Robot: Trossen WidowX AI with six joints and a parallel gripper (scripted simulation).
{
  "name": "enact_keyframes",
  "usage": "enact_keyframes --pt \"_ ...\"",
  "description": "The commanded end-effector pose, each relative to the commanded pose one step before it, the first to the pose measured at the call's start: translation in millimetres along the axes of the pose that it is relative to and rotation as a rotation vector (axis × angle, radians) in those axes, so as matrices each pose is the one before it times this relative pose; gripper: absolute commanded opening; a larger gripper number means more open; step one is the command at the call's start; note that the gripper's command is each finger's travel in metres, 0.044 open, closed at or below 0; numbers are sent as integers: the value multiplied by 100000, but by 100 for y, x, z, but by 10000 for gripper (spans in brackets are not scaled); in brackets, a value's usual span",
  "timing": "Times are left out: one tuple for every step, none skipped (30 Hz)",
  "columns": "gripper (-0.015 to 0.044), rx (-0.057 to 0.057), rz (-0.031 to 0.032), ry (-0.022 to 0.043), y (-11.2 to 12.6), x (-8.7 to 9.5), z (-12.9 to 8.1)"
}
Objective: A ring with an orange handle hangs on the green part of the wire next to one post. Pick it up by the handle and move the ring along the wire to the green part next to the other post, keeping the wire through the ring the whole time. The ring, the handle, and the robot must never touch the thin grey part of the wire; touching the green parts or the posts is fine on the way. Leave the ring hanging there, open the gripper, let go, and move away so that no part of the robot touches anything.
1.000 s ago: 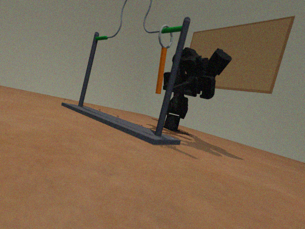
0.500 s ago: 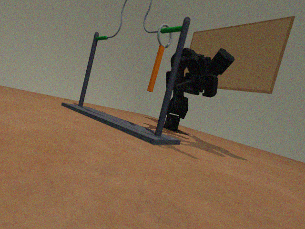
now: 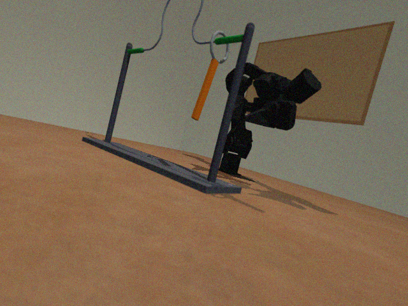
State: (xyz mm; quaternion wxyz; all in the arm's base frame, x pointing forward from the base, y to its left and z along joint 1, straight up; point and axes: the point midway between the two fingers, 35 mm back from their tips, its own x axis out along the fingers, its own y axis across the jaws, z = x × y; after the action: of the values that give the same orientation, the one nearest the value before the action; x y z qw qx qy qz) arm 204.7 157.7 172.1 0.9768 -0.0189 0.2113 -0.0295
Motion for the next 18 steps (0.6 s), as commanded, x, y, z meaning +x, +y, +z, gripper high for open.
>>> enact_keyframes --pt "370 839 1061 -2004 -111 -2165 614" --pt "396 0 0 0 0 0 0" --pt "423 0 0 0 0 0 0" --pt "440 0 0 0 0 0 0" --pt "440 0 0 0 0 0 0" --pt "440 0 0 0 0 0 0" --pt "440 0 0 0 0 0 0" --pt "440 0 0 0 0 0 0" --pt "440 0 0 0 0 0 0" --pt "440 0 0 0 0 0 0" --pt "440 0 0 0 0 0 0" --pt "440 0 0 0 0 0 0" --pt "440 0 0 0 0 0 0" --pt "440 0 0 0 0 0 0" --pt "440 0 0 0 0 0 0" --pt "440 0 0 0 0 0 0" --pt "440 0 0 0 0 0 0" --pt "440 0 0 0 0 0 0"
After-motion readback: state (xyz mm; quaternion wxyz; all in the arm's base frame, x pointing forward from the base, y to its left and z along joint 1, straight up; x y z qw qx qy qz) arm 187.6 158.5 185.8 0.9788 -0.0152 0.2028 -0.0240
